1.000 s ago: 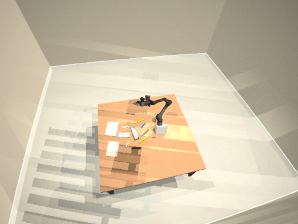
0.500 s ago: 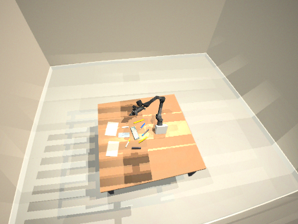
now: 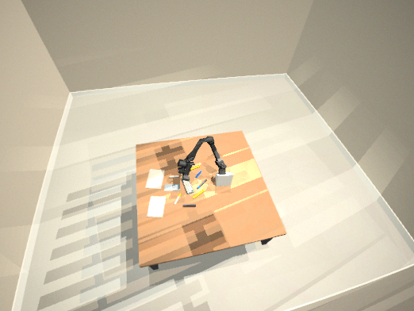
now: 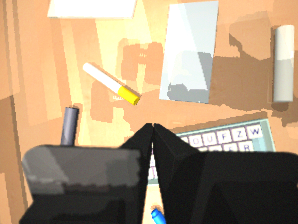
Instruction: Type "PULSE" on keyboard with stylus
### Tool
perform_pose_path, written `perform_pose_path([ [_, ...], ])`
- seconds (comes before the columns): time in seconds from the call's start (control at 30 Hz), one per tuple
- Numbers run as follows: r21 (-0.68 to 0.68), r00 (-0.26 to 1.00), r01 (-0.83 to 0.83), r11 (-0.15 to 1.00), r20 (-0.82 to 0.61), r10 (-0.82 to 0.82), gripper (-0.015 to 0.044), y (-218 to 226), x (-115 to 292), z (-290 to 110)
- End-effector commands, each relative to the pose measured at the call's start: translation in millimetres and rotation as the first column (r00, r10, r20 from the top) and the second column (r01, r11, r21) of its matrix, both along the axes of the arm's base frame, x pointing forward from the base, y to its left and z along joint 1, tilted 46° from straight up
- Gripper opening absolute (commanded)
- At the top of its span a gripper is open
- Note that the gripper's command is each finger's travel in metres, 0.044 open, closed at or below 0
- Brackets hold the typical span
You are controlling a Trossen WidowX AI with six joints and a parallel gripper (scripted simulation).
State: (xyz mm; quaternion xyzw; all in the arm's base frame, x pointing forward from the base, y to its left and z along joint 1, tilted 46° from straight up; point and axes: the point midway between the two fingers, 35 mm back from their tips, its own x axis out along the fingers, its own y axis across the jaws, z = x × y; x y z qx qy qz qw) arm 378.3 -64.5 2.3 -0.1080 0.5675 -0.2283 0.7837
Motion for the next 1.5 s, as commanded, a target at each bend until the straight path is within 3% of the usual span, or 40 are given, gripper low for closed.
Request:
perform_pose_path([
  [0.0, -0.112, 0.967, 0.018, 0.994, -0.251, -0.046, 0.0000, -8, -22, -52],
  [0.2, -0.249, 0.859, -0.039, 0.968, -0.502, -0.095, 0.0000, -19, -53, -101],
  [0.63, -0.253, 0.855, -0.042, 0.967, -0.510, -0.096, 0.0000, -19, -54, -102],
  [0.83, -0.255, 0.855, -0.042, 0.966, -0.510, -0.097, 0.0000, -64, -51, -59],
  [1.27, -0.255, 0.855, -0.041, 0.966, -0.509, -0.098, 0.0000, -67, -51, -57],
  [1.47, -0.255, 0.856, -0.038, 0.966, -0.507, -0.100, 0.0000, -104, -47, -21],
])
